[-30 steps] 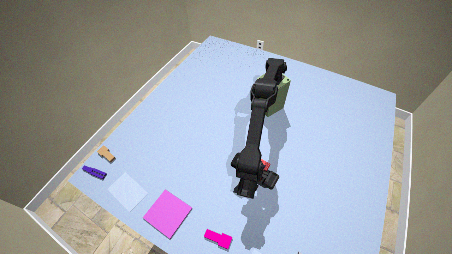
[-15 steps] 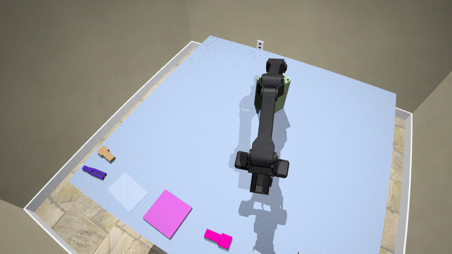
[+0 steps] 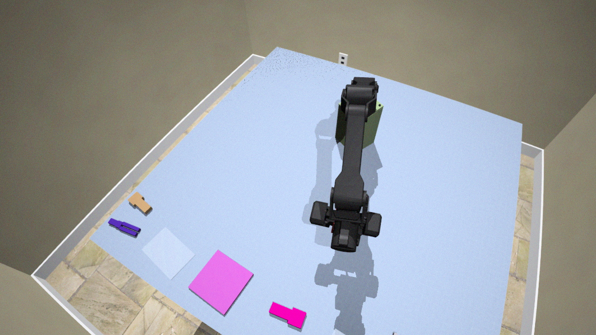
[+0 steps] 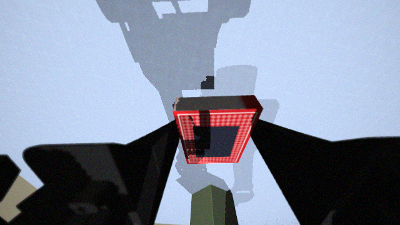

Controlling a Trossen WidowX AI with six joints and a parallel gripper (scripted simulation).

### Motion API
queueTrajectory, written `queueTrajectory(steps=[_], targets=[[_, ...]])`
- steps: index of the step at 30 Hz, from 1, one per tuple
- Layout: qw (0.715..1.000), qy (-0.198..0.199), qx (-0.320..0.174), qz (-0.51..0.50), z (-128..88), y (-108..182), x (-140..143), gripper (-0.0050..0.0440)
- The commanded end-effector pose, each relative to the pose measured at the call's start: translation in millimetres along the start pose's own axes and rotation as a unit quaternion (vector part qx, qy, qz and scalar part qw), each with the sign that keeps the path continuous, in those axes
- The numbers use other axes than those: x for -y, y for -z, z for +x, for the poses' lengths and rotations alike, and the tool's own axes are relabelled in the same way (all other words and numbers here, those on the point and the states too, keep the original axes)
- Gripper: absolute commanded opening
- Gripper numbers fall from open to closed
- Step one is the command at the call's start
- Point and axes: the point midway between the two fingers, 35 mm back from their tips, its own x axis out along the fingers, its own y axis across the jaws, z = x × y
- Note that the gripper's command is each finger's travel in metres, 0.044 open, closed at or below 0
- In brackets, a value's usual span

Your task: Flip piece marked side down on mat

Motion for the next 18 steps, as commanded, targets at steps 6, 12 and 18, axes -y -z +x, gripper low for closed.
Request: queueTrajectory(steps=[6,12,18], targets=[[1.000,0.000,0.028,0.000,-1.1,-3.5,0.1,0.0000],[0.998,0.000,0.068,-0.001,-2.9,-8.5,0.4,0.0000],[0.996,0.000,0.094,-0.001,-4.0,-11.9,0.6,0.0000]])
